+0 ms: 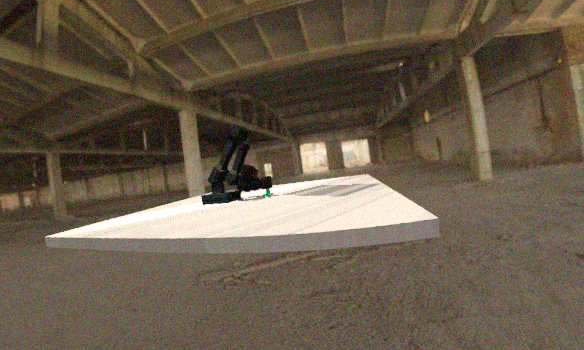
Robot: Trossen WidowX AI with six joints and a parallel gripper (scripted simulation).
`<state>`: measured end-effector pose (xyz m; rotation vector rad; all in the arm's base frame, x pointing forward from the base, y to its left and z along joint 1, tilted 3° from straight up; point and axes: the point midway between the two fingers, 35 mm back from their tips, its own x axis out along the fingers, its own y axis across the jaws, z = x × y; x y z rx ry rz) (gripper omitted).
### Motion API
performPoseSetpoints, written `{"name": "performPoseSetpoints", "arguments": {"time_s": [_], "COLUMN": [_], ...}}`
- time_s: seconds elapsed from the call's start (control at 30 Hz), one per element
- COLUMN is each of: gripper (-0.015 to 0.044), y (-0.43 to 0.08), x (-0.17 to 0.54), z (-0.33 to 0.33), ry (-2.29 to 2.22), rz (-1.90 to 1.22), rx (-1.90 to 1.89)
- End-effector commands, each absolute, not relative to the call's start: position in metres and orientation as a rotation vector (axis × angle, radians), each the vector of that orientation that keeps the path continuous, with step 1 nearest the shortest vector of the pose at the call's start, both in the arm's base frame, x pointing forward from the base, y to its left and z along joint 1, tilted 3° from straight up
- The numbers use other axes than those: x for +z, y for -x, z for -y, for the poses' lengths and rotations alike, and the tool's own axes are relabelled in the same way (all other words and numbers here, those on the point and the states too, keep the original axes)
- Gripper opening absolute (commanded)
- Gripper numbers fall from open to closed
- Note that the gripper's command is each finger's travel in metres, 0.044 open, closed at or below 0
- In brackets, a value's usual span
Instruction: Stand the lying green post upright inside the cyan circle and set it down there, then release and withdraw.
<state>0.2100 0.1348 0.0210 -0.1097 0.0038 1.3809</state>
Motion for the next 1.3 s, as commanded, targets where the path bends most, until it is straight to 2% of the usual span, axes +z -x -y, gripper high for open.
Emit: {"name": "performPoseSetpoints", "arguments": {"time_s": [0.0, 0.43, 0.47, 1.27], "gripper": [0.0049, 0.0390, 0.0400, 0.0400], "y": [-0.211, -0.211, -0.211, -0.218], "x": [0.021, 0.021, 0.021, 0.094], "z": [-0.135, -0.135, -0.135, -0.127], "ry": [0.118, 0.118, 0.118, 0.034], "rz": [0.001, 0.001, 0.001, -0.026], "rx": [1.378, 1.378, 1.378, 1.357]}}
